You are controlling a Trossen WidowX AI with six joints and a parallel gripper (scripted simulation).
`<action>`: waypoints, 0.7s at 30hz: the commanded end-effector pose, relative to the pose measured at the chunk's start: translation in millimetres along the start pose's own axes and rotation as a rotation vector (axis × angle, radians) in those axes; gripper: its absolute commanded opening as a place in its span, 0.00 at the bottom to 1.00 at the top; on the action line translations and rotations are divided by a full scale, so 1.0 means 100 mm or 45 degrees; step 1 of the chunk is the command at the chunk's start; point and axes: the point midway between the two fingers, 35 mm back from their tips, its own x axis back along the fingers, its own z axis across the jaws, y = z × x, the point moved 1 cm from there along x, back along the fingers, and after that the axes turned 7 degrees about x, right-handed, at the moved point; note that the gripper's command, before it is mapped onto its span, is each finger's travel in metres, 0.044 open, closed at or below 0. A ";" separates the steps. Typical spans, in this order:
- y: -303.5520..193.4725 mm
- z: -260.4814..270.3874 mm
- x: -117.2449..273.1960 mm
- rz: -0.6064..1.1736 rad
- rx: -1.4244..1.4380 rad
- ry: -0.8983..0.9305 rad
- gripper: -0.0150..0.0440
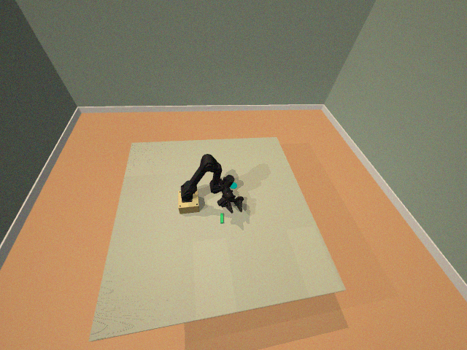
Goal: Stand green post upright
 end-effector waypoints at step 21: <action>-0.10 -0.32 -0.31 0.107 1.774 -0.341 0.65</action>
